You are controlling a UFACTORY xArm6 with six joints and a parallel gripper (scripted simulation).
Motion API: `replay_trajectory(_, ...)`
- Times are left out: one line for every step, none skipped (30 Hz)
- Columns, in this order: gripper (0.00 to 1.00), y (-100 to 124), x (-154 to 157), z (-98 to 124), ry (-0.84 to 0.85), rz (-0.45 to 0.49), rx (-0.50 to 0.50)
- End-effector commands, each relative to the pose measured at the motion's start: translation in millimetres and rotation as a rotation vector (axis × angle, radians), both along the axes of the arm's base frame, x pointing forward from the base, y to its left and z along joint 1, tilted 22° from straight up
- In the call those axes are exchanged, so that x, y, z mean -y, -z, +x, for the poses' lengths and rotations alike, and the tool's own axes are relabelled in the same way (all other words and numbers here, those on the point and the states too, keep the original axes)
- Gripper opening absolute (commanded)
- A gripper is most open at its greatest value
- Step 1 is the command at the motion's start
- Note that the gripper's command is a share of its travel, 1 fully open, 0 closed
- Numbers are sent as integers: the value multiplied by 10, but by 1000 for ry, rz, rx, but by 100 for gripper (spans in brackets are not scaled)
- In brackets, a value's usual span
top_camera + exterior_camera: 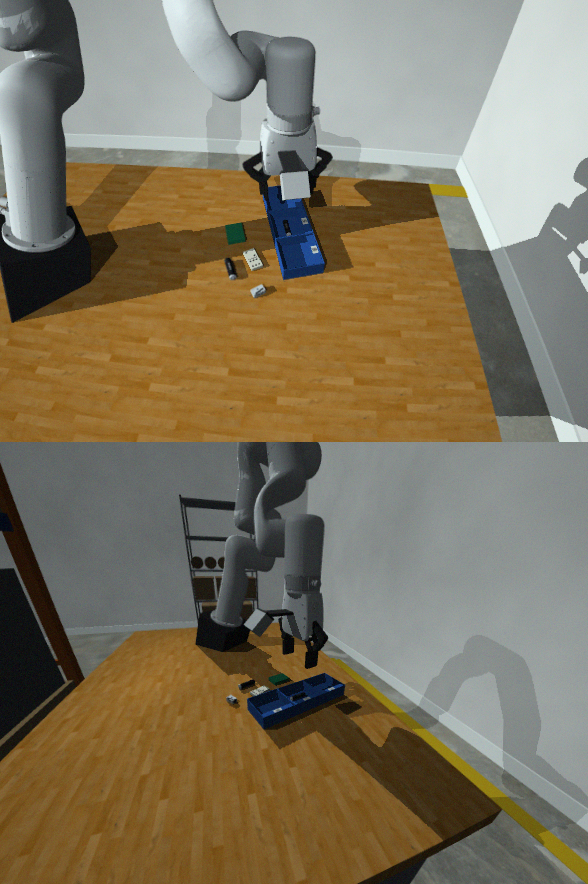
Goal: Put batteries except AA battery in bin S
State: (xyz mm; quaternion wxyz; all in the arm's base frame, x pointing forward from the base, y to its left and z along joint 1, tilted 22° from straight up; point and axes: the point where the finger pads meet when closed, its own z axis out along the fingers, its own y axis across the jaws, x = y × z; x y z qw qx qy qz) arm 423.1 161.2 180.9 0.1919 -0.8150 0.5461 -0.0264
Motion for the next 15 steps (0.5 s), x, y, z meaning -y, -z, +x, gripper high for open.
replay_trajectory(100,-230,64,-55,0,1,2)
replay_trajectory(100,-267,75,-65,0,1,3)
replay_trajectory(100,-305,87,-76,0,1,3)
replay_trajectory(100,-342,98,-86,0,1,3)
replay_trajectory(100,-379,109,-96,0,1,3)
replay_trajectory(100,-379,109,-96,0,1,3)
replay_trajectory(100,-379,109,-96,0,1,3)
replay_trajectory(100,-416,121,-106,0,1,3)
replay_trajectory(100,-453,132,-116,0,1,3)
replay_trajectory(100,-490,144,-126,0,1,3)
replay_trajectory(100,-527,155,-136,0,1,3)
replay_trajectory(100,-564,166,-146,0,1,3)
replay_trajectory(100,-601,178,-157,0,1,3)
replay_trajectory(100,-638,189,-167,0,1,3)
replay_trajectory(100,-675,201,-177,0,1,3)
